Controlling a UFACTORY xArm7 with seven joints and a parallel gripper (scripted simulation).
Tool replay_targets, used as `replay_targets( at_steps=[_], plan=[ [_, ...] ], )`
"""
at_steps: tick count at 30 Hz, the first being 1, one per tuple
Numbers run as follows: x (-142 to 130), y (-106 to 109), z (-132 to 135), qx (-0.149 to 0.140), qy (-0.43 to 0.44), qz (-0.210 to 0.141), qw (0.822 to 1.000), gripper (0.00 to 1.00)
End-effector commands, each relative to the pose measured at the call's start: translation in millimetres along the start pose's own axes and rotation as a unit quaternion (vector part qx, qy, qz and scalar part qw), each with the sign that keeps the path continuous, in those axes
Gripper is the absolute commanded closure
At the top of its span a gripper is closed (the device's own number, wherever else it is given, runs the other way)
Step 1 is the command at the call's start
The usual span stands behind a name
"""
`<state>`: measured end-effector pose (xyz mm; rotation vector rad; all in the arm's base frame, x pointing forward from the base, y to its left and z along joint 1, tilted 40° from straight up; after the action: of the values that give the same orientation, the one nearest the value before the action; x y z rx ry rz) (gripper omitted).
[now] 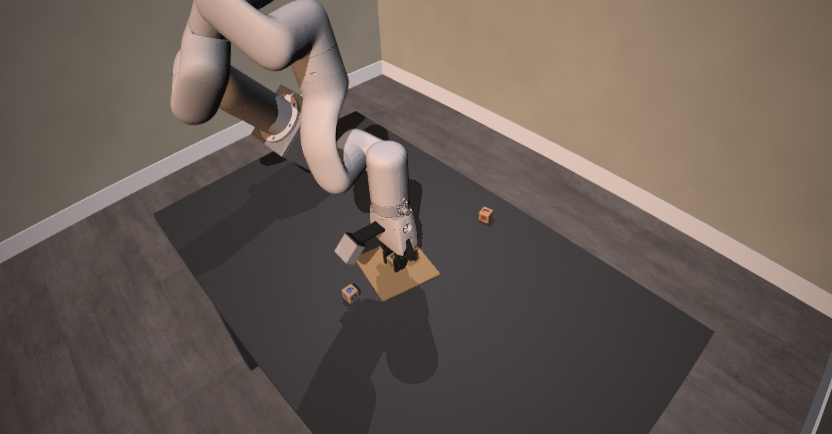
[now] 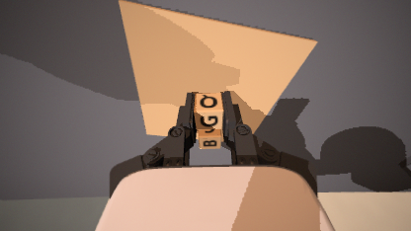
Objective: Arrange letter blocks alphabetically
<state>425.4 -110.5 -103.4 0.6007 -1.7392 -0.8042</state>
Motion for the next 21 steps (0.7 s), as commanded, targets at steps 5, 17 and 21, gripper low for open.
replay_targets(
  at_steps=[5,17,21],
  plan=[
    [-1.2,1.2,-1.1,0.001,0.000,-0.001,1.000,0.79],
    [-3.0,1.2,-1.1,0.001,0.000,-0.001,1.000,0.79],
    [-3.1,1.2,-1.1,0.001,0.000,-0.001,1.000,0.79]
  ],
)
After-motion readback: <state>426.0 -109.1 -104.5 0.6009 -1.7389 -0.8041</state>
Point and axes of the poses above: the point where the finger pads meet when closed, its own y axis back along the fingers, its own z axis across the jaws, x = y × z, the point moved 1 cm from there along y, back along the fingers, and after that the axes turned 15 degrees about -y, right-handed, at the moved point
